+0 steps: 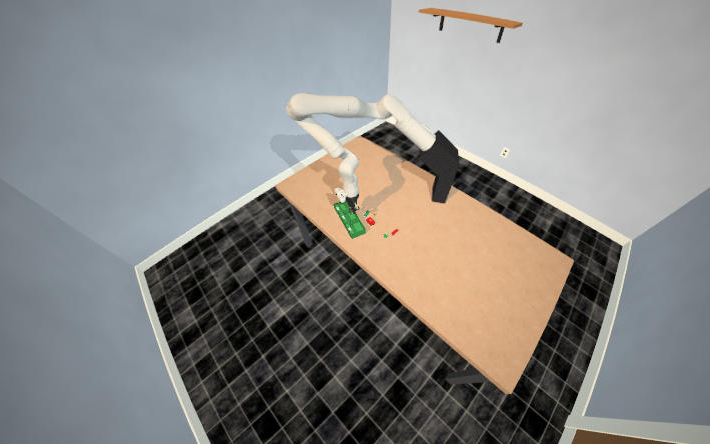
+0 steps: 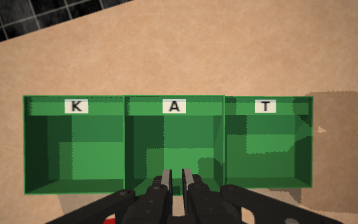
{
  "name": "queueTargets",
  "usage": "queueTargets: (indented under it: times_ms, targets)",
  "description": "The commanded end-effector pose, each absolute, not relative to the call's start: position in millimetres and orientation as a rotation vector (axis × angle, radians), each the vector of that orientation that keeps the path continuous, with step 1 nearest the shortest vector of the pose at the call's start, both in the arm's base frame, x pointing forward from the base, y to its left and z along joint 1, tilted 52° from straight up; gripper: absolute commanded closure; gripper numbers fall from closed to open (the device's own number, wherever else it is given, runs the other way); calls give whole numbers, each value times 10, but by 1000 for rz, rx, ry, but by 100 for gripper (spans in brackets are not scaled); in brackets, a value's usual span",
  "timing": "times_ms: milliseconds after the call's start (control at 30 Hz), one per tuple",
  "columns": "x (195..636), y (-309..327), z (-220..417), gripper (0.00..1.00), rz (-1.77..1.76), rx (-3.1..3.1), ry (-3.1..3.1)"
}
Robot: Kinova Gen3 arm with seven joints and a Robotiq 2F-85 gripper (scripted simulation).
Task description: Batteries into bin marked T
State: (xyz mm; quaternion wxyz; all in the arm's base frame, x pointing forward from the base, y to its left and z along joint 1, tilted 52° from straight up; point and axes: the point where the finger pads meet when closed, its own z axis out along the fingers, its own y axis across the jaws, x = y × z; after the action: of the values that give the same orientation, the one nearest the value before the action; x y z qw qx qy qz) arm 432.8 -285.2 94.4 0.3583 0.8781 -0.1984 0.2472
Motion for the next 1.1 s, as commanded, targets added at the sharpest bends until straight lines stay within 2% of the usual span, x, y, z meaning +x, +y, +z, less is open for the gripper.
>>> queueTargets:
  times_ms: [0,367,1067]
  targets:
    - [4341,-2740,1042,91,653,2269,-504]
    - [4298,-2638,1128,91,653,2269,-504]
    - [4763,-2077,704,91,653,2269,-504]
